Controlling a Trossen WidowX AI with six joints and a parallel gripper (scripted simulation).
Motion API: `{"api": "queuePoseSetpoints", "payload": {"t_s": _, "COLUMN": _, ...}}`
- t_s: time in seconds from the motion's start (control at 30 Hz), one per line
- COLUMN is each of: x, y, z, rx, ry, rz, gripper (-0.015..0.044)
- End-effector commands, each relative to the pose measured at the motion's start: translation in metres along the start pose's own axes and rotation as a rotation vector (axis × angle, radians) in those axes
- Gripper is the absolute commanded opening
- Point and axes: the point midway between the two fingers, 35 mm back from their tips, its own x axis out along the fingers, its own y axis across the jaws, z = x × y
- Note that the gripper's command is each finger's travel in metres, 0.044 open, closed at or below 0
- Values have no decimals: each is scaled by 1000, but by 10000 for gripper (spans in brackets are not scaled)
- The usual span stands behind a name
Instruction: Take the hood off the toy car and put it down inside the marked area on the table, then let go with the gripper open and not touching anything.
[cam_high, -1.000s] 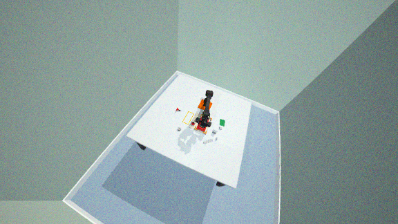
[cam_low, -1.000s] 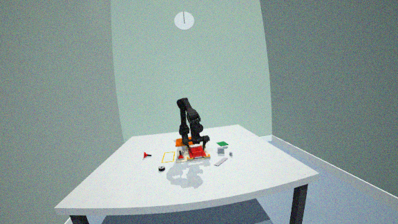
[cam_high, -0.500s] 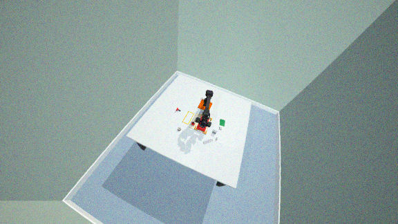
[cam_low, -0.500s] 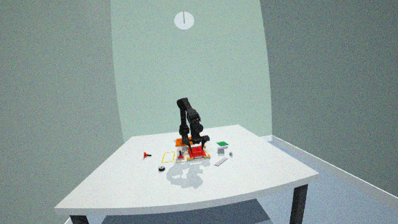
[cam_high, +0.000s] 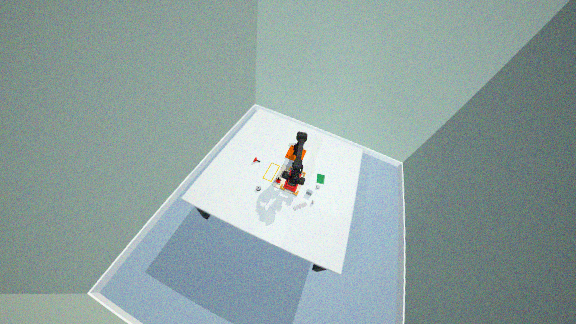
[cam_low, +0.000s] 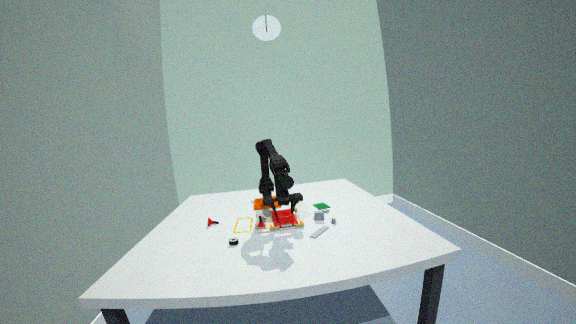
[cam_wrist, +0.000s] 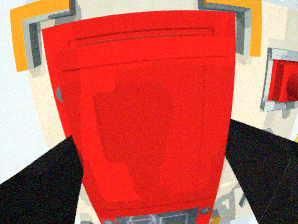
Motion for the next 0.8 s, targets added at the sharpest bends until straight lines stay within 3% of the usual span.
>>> {"api": "queuePoseSetpoints", "payload": {"t_s": 0.0, "x": -5, "y": 0, "z": 1, "rx": 1, "ry": -6, "rz": 1, "gripper": 0}}
{"api": "queuePoseSetpoints", "payload": {"t_s": 0.77, "x": -20, "y": 0, "z": 1, "rx": 1, "ry": -6, "rz": 1, "gripper": 0}}
